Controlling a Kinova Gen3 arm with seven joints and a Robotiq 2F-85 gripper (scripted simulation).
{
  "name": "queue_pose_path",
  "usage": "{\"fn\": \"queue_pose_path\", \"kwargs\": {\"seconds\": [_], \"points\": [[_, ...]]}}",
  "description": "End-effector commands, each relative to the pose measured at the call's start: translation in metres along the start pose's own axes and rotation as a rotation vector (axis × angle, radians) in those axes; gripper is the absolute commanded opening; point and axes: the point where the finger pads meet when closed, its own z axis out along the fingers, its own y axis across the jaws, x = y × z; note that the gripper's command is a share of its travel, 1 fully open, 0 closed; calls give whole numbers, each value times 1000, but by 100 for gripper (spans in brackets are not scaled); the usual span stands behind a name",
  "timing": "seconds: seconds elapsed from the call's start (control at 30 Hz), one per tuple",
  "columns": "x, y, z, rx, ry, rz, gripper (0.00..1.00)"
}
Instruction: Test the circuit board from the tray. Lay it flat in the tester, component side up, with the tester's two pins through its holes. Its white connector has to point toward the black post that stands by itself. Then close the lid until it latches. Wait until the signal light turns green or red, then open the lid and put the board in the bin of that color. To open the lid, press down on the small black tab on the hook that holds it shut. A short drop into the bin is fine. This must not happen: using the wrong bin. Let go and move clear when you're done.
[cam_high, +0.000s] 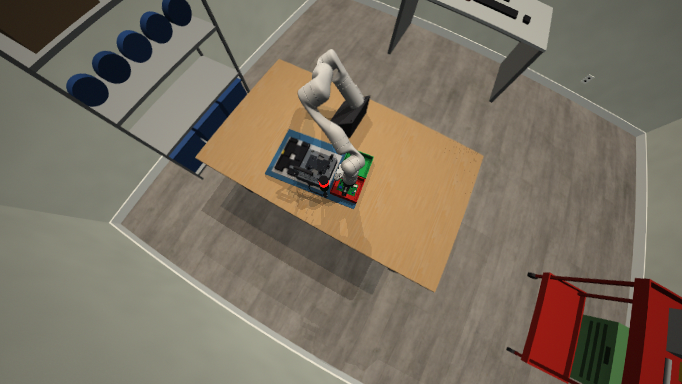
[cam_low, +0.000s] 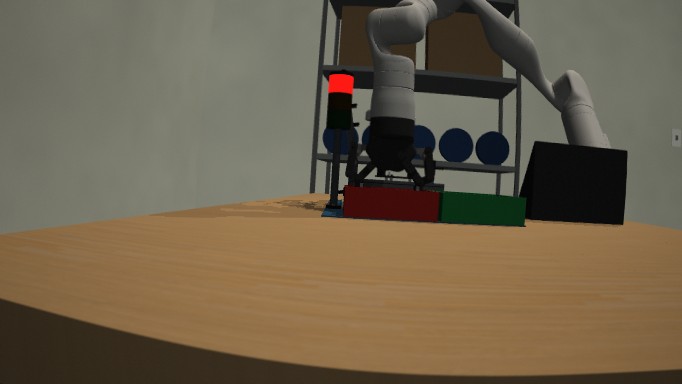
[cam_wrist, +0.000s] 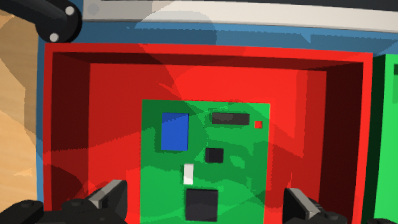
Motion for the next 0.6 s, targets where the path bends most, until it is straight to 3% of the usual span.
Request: {"fn": "queue_pose_path", "kwargs": {"seconds": [0.0, 0.3, 0.37, 0.57], "points": [[-1, -2, -10, 6, -3, 1, 100], [-1, -2, -65, 6, -3, 1, 100], [-1, -2, -65, 6, -3, 1, 100], [-1, -2, -106, 6, -3, 1, 100]]}}
